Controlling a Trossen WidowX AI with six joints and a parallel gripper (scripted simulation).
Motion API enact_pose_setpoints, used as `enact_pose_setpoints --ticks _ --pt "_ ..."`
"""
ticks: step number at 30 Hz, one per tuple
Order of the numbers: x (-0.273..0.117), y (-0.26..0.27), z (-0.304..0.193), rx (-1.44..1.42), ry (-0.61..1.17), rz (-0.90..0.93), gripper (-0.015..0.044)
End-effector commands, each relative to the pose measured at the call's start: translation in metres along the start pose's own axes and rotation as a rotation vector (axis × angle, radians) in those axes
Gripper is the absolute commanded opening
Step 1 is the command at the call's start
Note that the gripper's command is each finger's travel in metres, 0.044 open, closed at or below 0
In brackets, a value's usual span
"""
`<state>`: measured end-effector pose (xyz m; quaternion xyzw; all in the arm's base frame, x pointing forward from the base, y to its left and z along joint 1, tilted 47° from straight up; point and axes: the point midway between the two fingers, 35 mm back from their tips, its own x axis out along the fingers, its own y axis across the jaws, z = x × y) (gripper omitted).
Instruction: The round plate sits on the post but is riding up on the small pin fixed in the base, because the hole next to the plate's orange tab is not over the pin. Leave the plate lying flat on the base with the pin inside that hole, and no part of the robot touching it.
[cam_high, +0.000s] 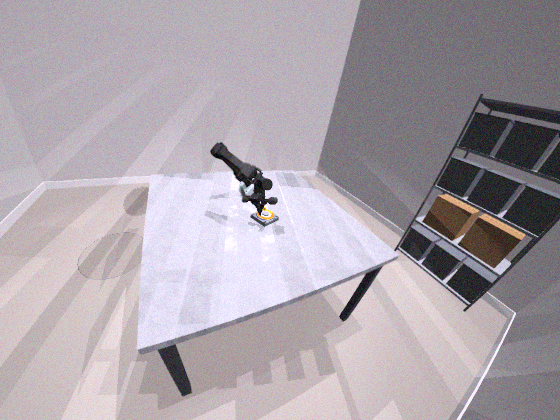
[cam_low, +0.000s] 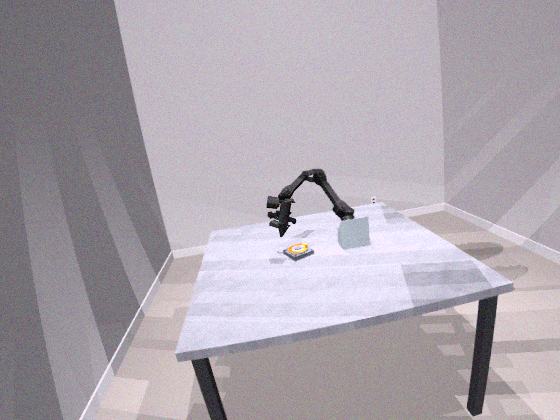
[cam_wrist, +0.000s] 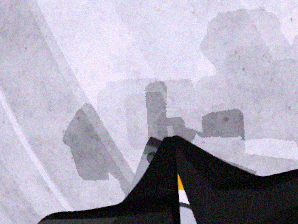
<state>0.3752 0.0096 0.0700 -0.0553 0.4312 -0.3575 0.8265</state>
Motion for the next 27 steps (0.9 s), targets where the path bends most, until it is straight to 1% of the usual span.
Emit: enact_pose_setpoints --ticks 1,4,8,16,24,27 --pt "-0.012 0.022 -0.069 -0.305 0.129 -0.024 0.0000" --pt "-0.024 0.025 -0.118 -0.538 0.213 -0.070 0.0000" --pt "-0.033 0.017 -0.146 -0.690 0.262 -0.117 0.0000" --pt "-0.033 0.015 -0.149 -0.703 0.266 -0.121 0.0000" --pt "0.005 0.007 -0.156 -0.703 0.265 -0.122 0.0000" --pt "0.012 0.004 -0.158 -0.703 0.265 -0.123 0.0000"
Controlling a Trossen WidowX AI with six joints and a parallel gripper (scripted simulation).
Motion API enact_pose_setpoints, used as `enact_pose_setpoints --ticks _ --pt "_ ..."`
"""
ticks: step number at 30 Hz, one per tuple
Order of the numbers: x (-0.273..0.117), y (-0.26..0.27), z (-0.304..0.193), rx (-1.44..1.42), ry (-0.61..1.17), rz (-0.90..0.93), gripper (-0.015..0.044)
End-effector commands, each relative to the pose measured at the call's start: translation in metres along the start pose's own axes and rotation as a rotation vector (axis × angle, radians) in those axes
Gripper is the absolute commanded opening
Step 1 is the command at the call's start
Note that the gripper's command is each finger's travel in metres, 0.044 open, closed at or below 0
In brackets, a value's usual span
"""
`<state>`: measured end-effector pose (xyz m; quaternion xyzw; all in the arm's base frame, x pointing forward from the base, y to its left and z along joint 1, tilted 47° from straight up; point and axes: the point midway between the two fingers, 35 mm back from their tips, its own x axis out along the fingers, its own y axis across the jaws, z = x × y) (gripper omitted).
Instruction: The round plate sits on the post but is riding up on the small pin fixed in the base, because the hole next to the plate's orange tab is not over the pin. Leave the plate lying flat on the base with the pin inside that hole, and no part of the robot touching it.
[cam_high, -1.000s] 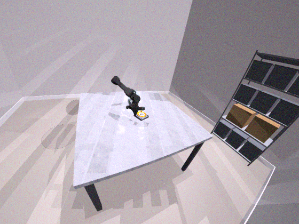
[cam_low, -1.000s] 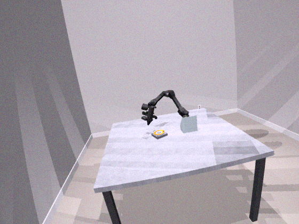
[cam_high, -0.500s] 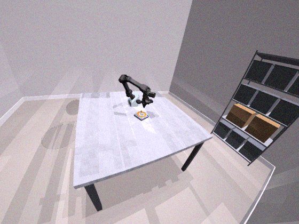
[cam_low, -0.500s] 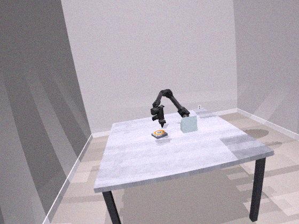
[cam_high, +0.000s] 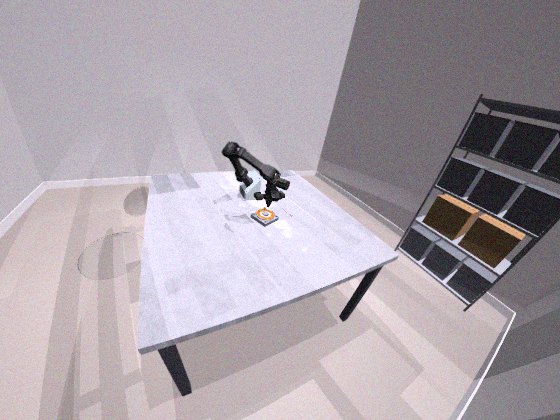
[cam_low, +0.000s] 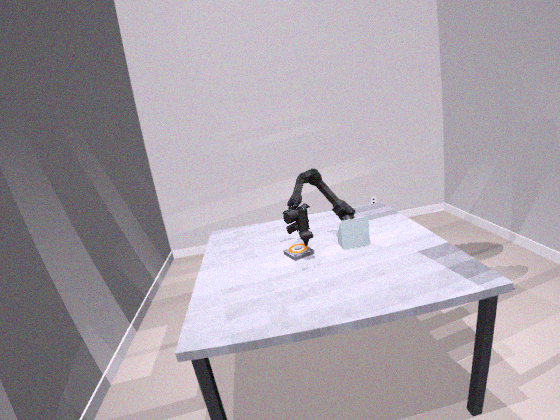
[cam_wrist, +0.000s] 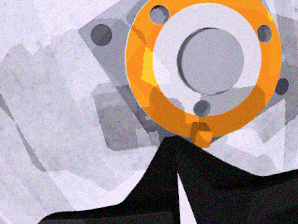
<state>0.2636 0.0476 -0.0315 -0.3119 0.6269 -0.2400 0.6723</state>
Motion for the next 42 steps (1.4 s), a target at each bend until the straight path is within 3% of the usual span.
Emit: enact_pose_setpoints --ticks 1,42 --pt "0.010 -0.002 -0.002 -0.004 0.000 -0.005 0.0000" --pt "0.010 -0.037 -0.013 -0.004 0.001 -0.007 0.0000"
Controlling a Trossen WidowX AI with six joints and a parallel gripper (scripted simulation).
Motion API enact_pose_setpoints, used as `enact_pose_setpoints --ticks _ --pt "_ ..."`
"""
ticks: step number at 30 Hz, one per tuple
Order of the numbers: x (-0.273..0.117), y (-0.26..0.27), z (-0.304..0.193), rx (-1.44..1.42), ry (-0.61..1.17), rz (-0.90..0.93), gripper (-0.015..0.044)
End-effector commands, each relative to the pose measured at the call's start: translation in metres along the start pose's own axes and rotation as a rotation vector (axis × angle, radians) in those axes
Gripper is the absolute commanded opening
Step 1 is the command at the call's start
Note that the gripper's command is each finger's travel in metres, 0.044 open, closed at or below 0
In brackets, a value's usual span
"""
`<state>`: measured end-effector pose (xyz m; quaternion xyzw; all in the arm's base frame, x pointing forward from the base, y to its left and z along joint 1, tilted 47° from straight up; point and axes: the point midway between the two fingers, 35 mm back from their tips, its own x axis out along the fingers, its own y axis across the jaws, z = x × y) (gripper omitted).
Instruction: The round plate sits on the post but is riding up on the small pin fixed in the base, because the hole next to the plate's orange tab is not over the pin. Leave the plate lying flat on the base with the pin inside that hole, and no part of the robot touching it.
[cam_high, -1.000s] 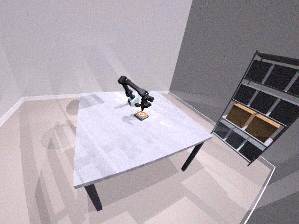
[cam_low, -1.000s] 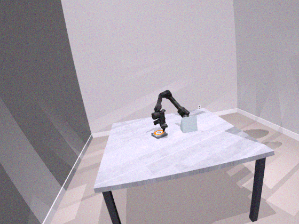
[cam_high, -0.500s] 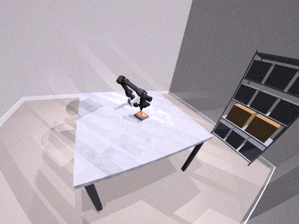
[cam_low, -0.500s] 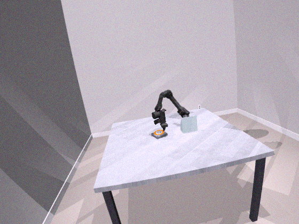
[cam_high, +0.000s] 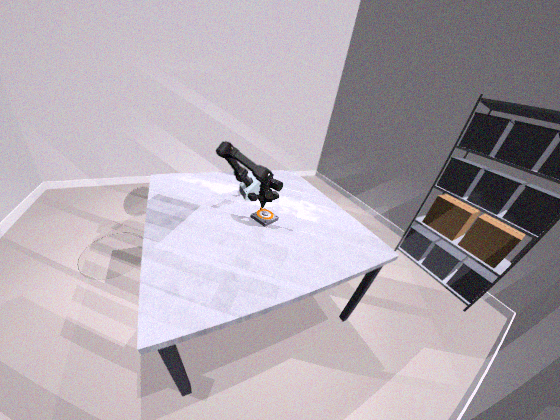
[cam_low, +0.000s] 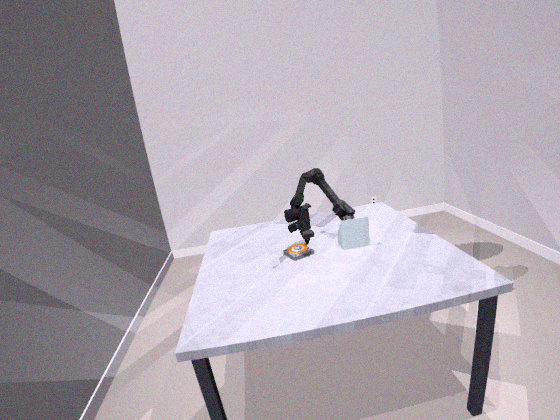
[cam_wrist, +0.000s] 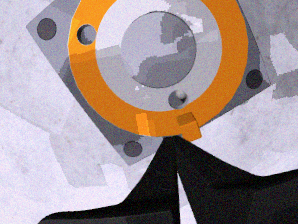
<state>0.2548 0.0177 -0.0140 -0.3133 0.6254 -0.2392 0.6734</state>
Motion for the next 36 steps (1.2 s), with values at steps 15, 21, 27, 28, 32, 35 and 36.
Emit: enact_pose_setpoints --ticks 15,21,27,28,32,35,36 --pt "-0.027 -0.008 0.001 -0.004 0.005 -0.003 0.0000" --pt "-0.037 -0.008 0.001 -0.006 0.002 -0.006 0.0000" --pt "-0.037 -0.008 0.001 -0.006 0.002 -0.006 0.0000" --pt "-0.037 -0.008 0.001 -0.006 0.002 -0.006 0.0000" --pt "-0.037 -0.008 0.001 -0.006 0.002 -0.006 0.0000" --pt "-0.037 -0.008 0.001 -0.006 0.002 -0.006 0.0000" --pt "-0.037 -0.008 0.001 -0.006 0.002 -0.006 0.0000"
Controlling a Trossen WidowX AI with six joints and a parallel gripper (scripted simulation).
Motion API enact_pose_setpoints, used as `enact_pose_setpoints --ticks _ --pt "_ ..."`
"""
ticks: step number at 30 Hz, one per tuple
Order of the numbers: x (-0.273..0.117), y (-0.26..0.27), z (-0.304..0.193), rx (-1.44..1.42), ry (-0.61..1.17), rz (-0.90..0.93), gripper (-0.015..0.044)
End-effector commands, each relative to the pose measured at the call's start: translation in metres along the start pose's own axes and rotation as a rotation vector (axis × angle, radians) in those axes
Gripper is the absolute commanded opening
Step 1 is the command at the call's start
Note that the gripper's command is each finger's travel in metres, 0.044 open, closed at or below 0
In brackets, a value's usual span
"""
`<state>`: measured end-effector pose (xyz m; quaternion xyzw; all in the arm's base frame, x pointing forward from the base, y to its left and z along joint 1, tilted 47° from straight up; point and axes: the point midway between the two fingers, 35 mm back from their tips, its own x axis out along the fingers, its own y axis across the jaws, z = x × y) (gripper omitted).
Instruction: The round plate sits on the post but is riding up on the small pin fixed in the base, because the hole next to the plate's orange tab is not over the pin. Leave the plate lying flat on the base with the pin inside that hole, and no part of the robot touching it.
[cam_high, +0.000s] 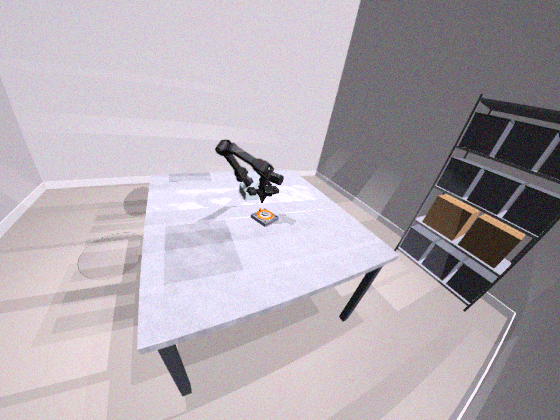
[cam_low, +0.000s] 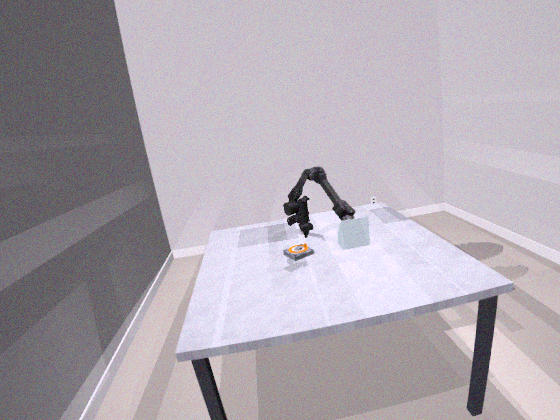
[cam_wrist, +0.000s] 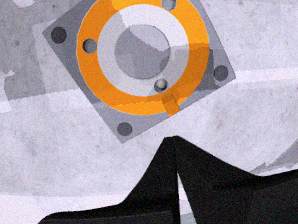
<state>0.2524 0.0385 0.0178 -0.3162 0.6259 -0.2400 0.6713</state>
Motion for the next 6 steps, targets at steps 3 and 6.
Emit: enact_pose_setpoints --ticks 3,6 --pt "0.0004 -0.0001 0.0001 -0.002 -0.001 -0.001 0.0000" --pt "0.0004 -0.0001 0.0001 -0.002 -0.001 -0.001 0.0000"
